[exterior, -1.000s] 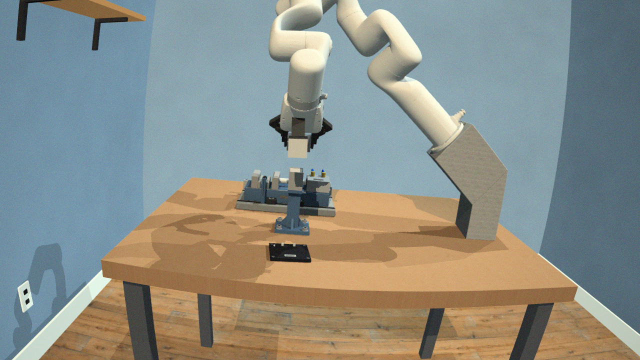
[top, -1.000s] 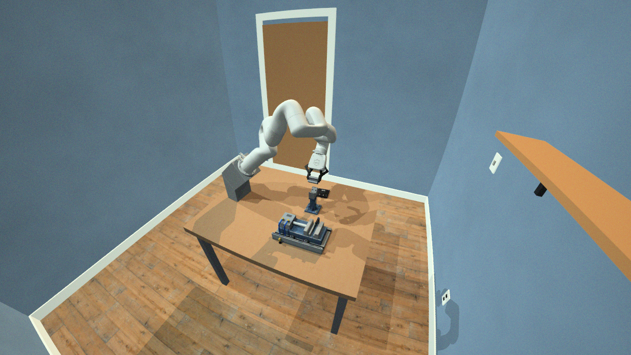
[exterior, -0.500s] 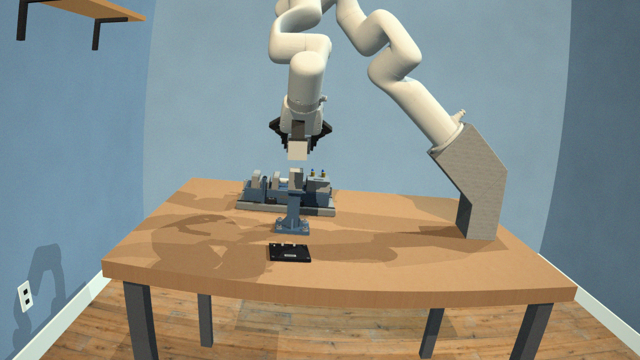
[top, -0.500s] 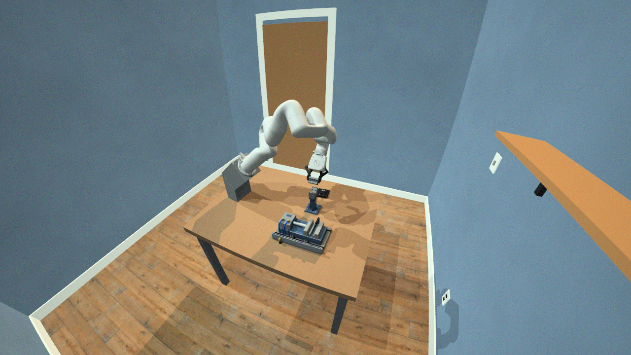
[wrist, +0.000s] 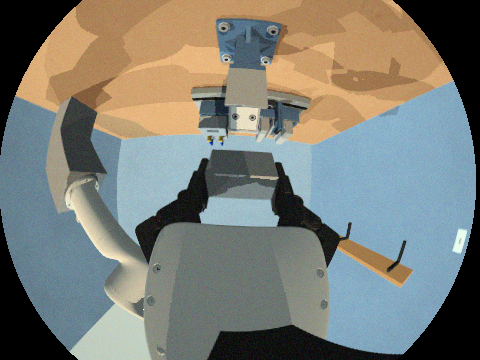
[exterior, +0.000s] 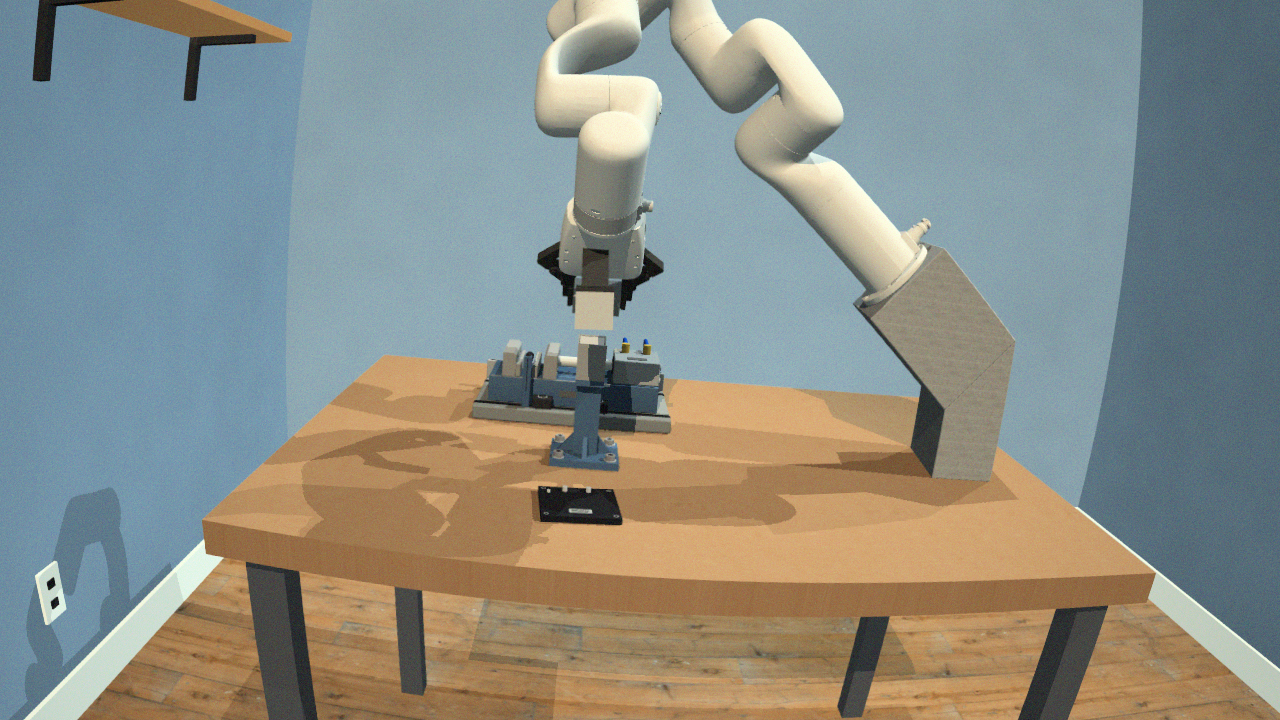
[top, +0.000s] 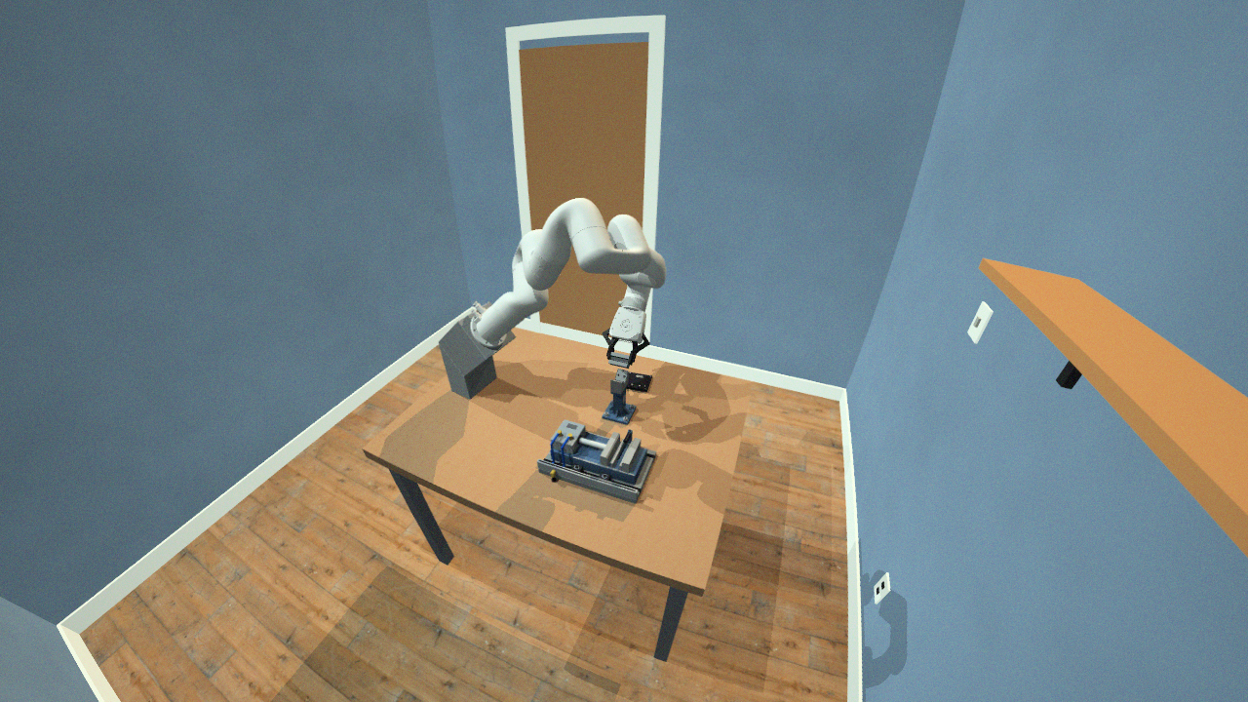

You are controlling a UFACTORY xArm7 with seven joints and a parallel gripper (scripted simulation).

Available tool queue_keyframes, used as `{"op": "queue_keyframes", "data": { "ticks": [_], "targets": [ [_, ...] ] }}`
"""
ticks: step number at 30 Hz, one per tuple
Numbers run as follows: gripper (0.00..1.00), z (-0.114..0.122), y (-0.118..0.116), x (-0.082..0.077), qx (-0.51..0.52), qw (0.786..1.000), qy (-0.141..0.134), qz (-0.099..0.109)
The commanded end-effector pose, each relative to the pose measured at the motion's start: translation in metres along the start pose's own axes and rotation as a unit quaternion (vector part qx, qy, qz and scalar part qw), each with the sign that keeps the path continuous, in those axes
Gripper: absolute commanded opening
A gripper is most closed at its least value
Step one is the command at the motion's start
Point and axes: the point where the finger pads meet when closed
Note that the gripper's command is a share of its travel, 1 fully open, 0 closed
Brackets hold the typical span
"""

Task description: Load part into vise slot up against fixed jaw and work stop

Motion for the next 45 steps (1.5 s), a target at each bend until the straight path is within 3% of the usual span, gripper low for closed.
{"op": "queue_keyframes", "data": {
  "ticks": [1, 45],
  "targets": [
    [0.0, -0.003, 0.0, 0.002, 0.001, 1.0, 0.001, 0.001],
    [0.0, -0.033, -0.002, 0.031, 0.001, 1.0, 0.001, 0.001]
  ]
}}
Point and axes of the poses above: the point where the finger pads meet when closed, its own x axis out along the fingers, its own y axis across the jaws, z = x × y, and after that the axes turned 5 degrees about x, right-handed
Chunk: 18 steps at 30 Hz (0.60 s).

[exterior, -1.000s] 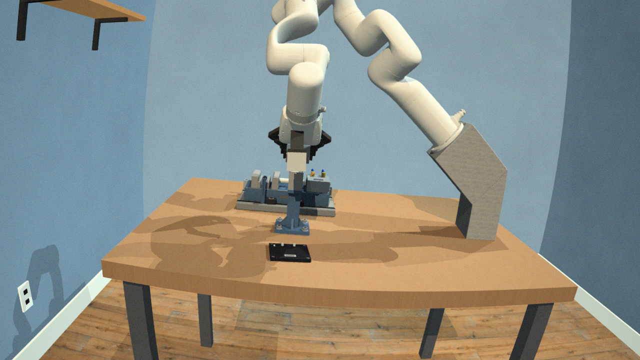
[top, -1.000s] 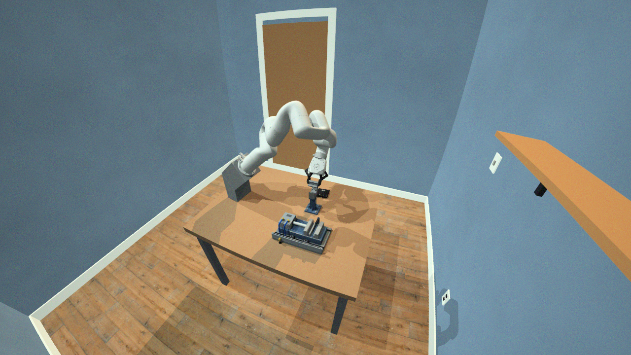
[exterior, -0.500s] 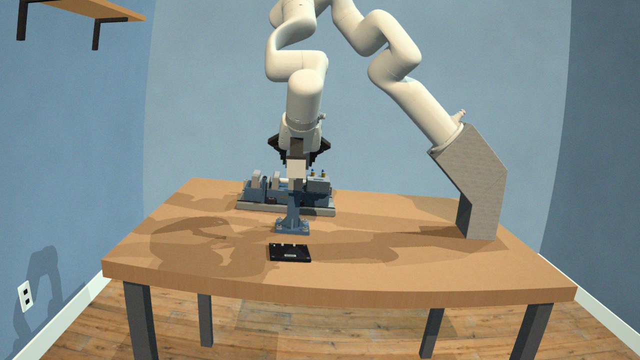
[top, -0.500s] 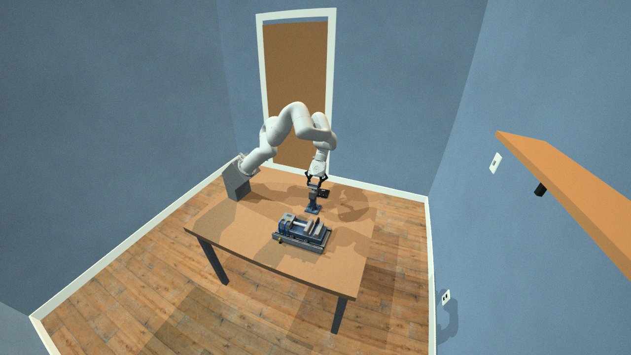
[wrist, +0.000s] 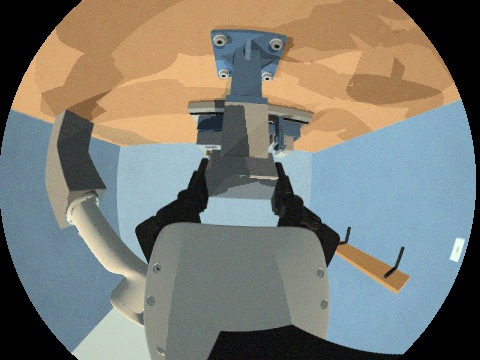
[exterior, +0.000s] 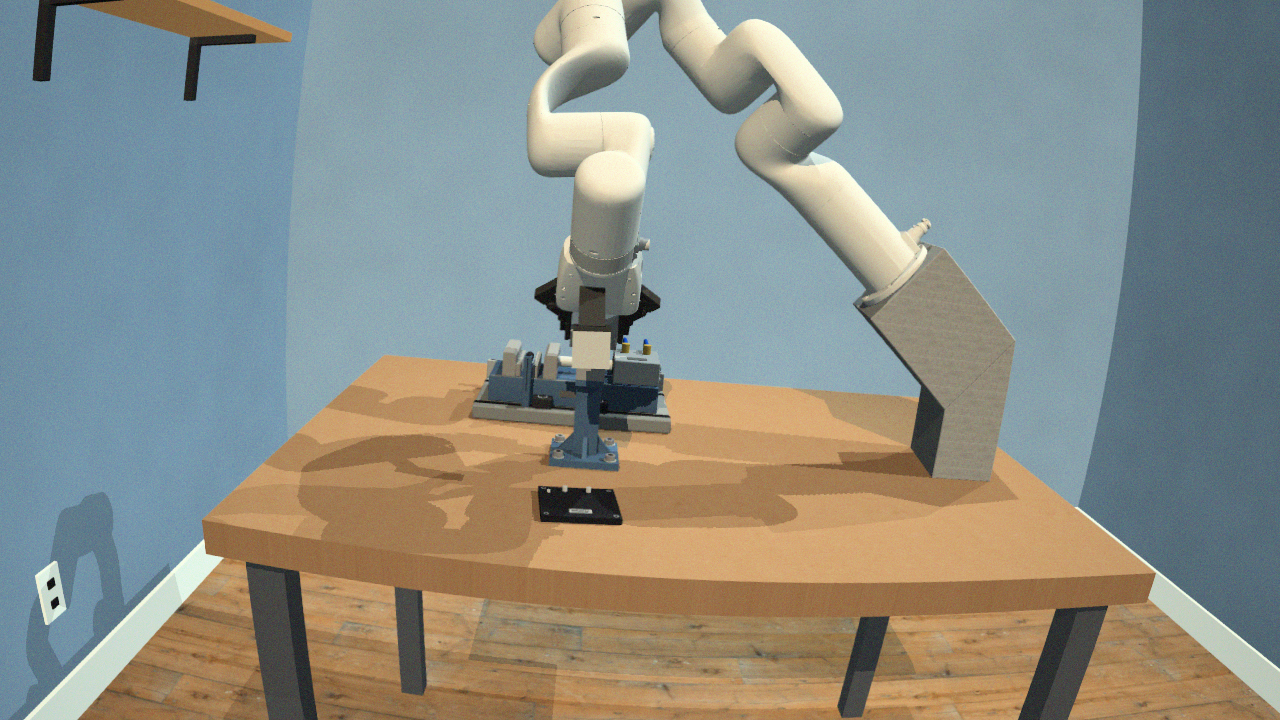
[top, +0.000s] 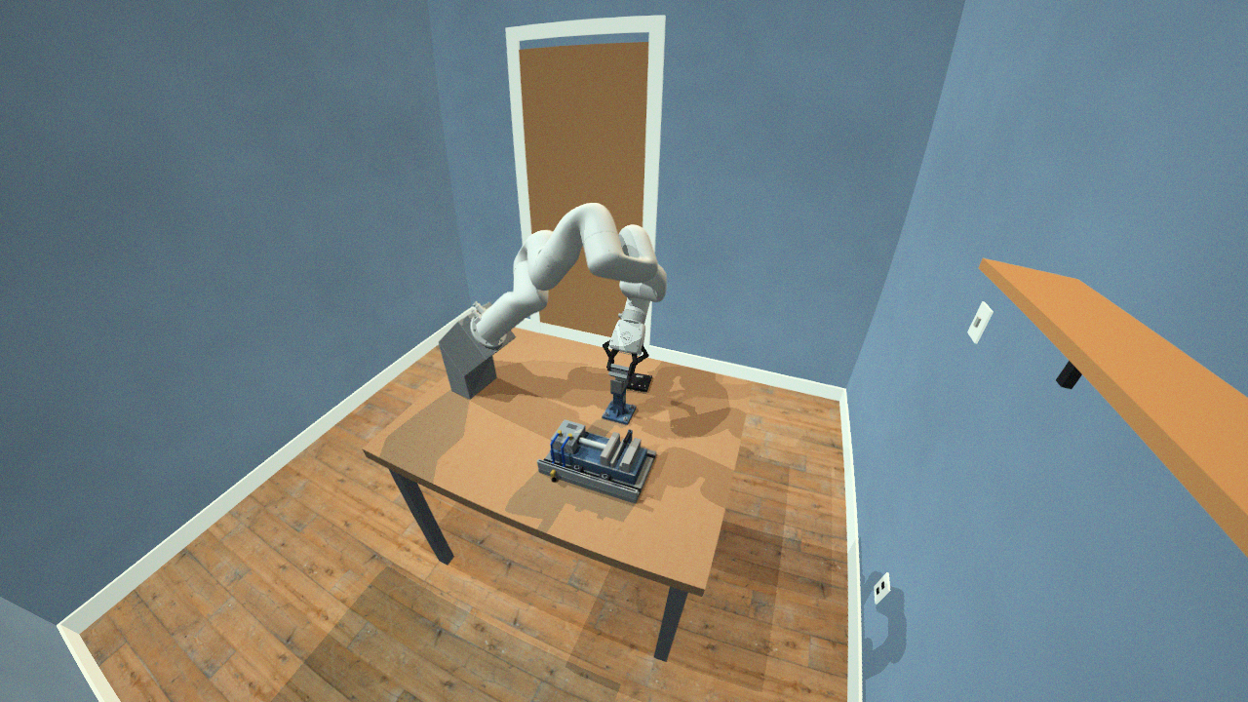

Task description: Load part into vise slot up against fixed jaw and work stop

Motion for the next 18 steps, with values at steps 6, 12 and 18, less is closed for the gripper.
{"op": "queue_keyframes", "data": {
  "ticks": [6, 12, 18],
  "targets": [
    [0.0, -0.0046, 0.0003, 0.003, 0.001, 1.0, 0.001, 0.001],
    [0.0, -0.0071, 0.0001, 0.0056, 0.001, 1.0, 0.001, 0.001],
    [0.0, -0.0084, 0.0, 0.0068, 0.001, 1.0, 0.001, 0.001]
  ]
}}
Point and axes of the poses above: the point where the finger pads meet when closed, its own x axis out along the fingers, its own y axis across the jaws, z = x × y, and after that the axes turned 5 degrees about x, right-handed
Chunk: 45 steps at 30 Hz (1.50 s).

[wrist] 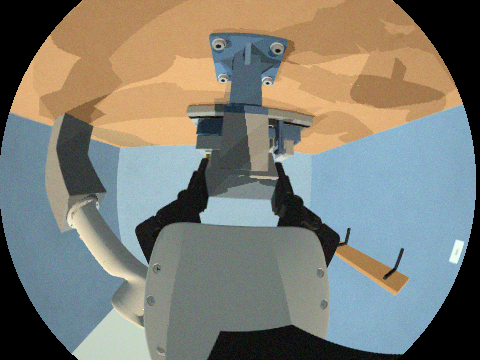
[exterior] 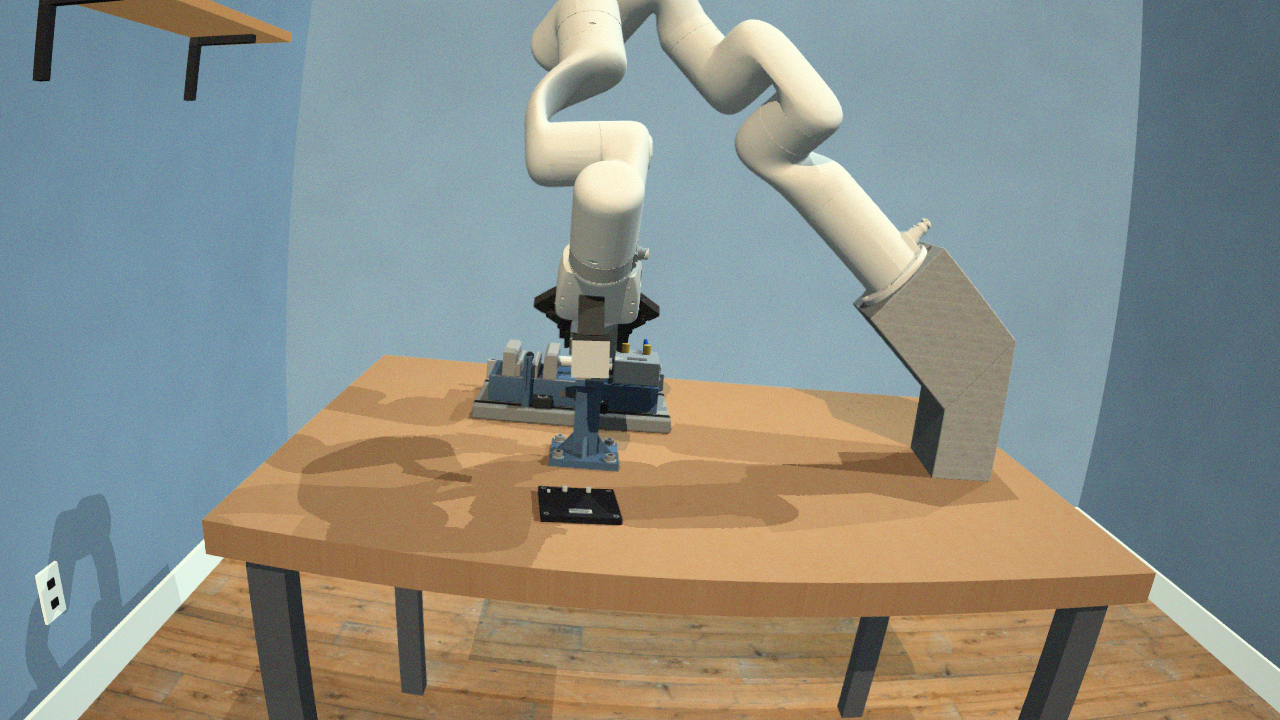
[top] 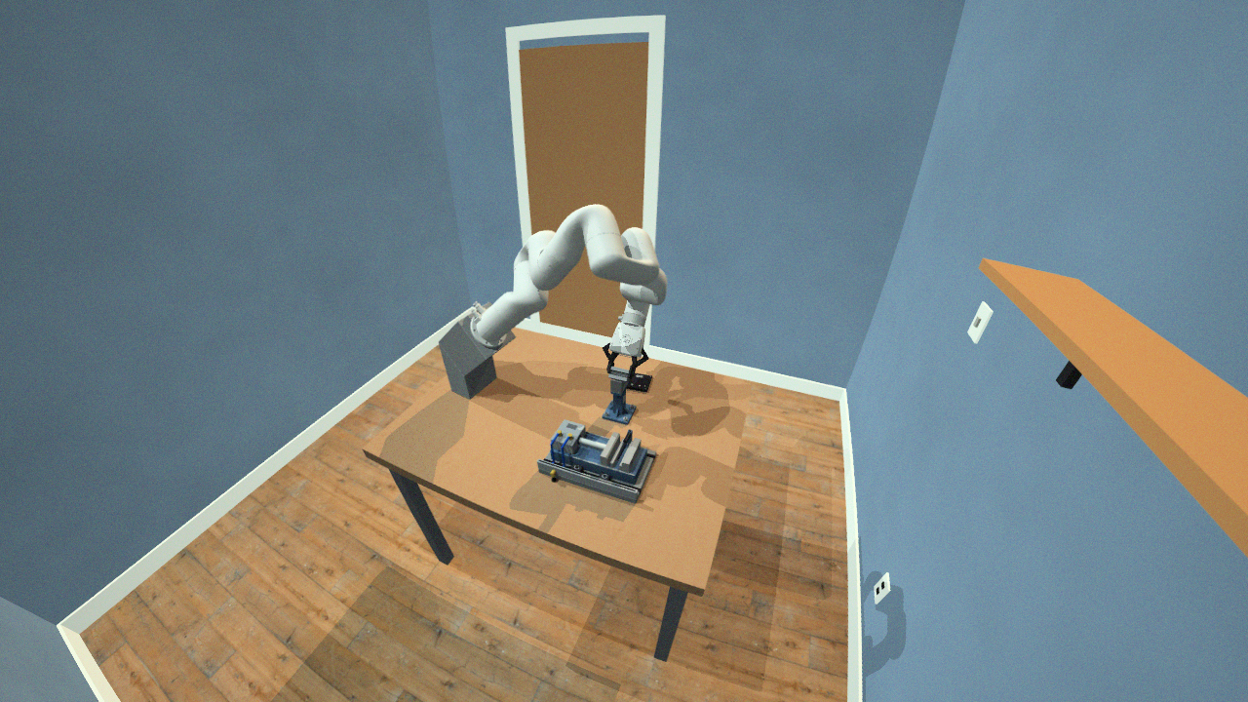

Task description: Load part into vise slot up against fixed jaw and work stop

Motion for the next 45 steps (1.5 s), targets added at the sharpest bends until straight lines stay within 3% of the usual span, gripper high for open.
{"op": "queue_keyframes", "data": {
  "ticks": [1, 35, 36, 45],
  "targets": [
    [0.0, -0.0013, 0.0006, -0.0003, 0.001, 1.0, 0.001, 0.001],
    [0.0, -0.0033, 0.0004, 0.0017, 0.001, 1.0, 0.001, 0.001],
    [0.89, -0.0033, 0.0004, 0.0017, 0.001, 1.0, 0.001, 0.001],
    [0.89, -0.0033, 0.0004, 0.0017, 0.001, 1.0, 0.001, 0.001]
  ]
}}
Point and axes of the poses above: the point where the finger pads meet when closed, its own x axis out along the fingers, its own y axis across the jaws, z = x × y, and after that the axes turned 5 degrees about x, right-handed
